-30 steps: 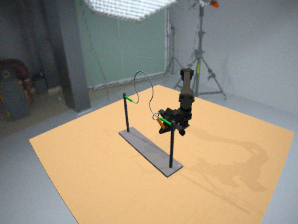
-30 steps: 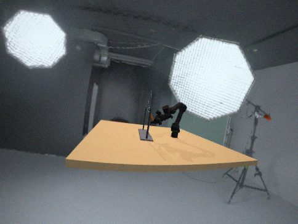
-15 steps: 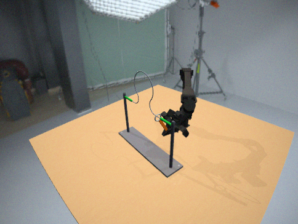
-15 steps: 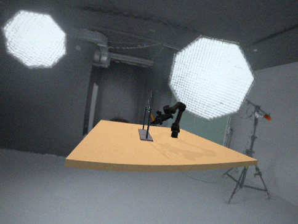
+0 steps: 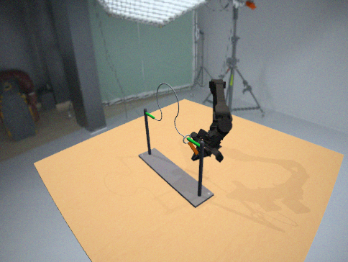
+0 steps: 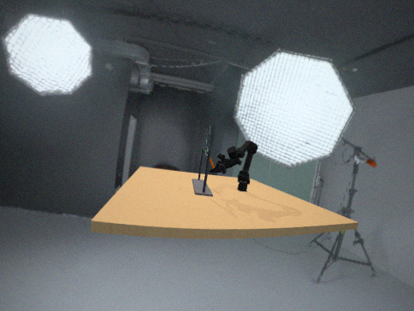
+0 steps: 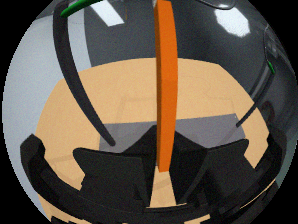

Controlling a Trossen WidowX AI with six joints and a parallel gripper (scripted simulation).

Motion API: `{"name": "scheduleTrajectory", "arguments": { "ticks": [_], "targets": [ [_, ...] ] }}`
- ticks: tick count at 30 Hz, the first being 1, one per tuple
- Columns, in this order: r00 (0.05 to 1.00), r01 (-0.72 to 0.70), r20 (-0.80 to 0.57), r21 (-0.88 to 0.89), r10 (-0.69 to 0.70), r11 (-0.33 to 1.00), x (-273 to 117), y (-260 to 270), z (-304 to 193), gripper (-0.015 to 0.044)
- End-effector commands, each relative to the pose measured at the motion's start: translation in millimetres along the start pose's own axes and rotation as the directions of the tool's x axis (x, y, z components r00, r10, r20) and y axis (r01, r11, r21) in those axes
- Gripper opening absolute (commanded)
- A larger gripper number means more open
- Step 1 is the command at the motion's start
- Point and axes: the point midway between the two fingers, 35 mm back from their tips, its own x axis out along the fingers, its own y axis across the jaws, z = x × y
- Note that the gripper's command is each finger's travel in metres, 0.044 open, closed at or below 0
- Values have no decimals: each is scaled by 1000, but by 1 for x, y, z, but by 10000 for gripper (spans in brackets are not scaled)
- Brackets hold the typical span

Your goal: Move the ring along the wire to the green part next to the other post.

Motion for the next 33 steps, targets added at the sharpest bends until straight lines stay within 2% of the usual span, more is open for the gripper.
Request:
{"name": "scheduleTrajectory", "arguments": {
  "ticks": [1,33],
  "targets": [
    [1000,1,7,11,-2,1000,-1,4,3,-150],
    [1000,2,10,12,-2,1000,1,26,-4,-150]
  ]
}}
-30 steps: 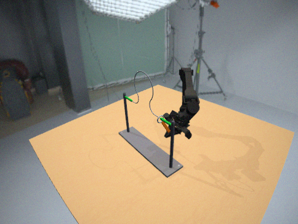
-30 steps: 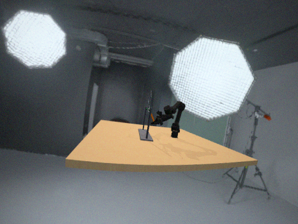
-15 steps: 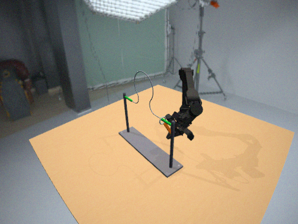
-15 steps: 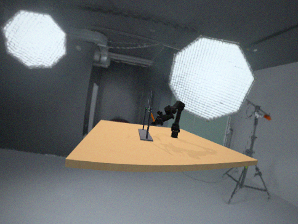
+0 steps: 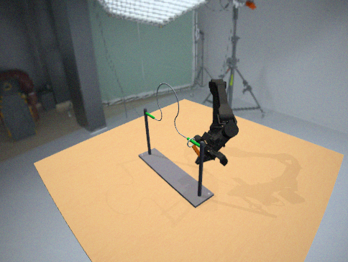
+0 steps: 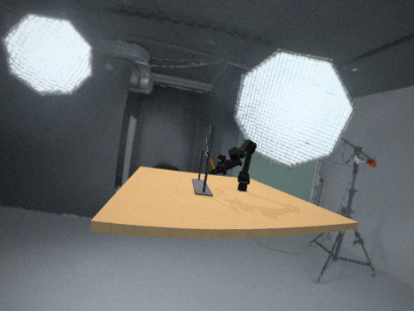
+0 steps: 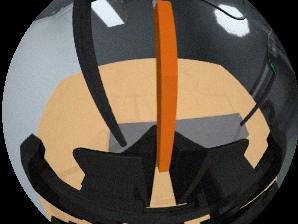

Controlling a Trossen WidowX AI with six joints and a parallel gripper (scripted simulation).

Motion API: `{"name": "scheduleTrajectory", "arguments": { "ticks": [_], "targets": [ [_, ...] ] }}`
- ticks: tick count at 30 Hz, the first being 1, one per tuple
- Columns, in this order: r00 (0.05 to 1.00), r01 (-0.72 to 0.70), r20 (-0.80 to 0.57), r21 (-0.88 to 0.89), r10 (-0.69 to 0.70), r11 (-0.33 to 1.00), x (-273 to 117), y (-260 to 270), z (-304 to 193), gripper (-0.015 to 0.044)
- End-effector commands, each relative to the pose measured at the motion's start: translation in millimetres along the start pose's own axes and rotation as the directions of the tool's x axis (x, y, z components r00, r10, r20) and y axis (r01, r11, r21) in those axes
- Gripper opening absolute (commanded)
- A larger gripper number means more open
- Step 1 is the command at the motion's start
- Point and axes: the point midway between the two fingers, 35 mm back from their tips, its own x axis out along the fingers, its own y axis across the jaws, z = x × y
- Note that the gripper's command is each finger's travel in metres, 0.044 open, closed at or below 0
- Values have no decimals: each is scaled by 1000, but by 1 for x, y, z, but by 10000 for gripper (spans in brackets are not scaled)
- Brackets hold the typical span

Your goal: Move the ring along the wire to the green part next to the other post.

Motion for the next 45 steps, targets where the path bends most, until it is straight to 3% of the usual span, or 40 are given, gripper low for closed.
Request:
{"name": "scheduleTrajectory", "arguments": {
  "ticks": [1,14,26,38,45],
  "targets": [
    [1000,5,3,6,-5,1000,1,0,-2,-150],
    [1000,5,3,6,-5,1000,1,0,-2,-150],
    [1000,3,1,0,-3,1000,-1,0,-2,160],
    [1000,4,-1,6,-4,1000,-46,0,-3,160],
    [1000,4,0,6,-4,1000,-48,0,-3,160]
  ]
}}
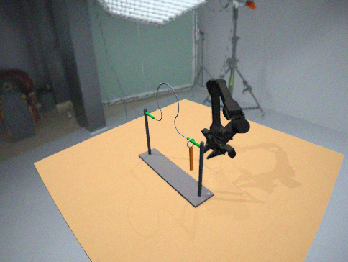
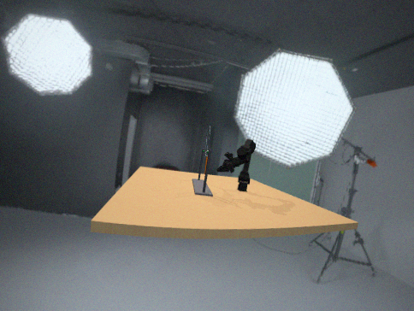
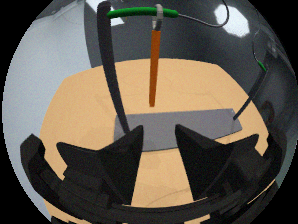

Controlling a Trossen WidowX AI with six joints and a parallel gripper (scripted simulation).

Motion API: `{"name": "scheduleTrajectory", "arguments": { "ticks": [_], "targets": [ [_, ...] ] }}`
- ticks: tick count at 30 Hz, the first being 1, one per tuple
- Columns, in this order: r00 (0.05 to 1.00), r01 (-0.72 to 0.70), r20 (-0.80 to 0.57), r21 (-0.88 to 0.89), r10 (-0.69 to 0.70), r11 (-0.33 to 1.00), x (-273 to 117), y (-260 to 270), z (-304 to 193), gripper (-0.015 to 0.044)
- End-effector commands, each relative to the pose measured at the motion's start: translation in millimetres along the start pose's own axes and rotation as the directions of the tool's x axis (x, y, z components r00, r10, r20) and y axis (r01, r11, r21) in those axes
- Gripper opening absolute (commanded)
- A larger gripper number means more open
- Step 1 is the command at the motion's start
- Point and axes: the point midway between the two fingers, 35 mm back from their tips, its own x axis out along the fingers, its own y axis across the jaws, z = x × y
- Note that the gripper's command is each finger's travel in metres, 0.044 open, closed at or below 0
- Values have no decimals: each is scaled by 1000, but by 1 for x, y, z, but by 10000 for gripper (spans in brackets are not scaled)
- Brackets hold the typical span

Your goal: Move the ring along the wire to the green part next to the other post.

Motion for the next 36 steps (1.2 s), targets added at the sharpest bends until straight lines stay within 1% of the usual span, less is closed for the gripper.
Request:
{"name": "scheduleTrajectory", "arguments": {
  "ticks": [1,22,24,28,32,33,36],
  "targets": [
    [1000,0,6,10,0,1000,-2,0,3,160],
    [1000,0,6,10,0,1000,-2,0,3,160],
    [1000,-2,-1,5,2,1000,-10,1,1,213],
    [1000,-3,3,4,3,1000,-49,-1,2,318],
    [1000,-3,5,4,3,1000,-51,-1,2,423],
    [1000,-3,5,4,3,1000,-51,-1,2,440],
    [1000,-3,5,4,3,1000,-51,-1,2,440]
  ]
}}
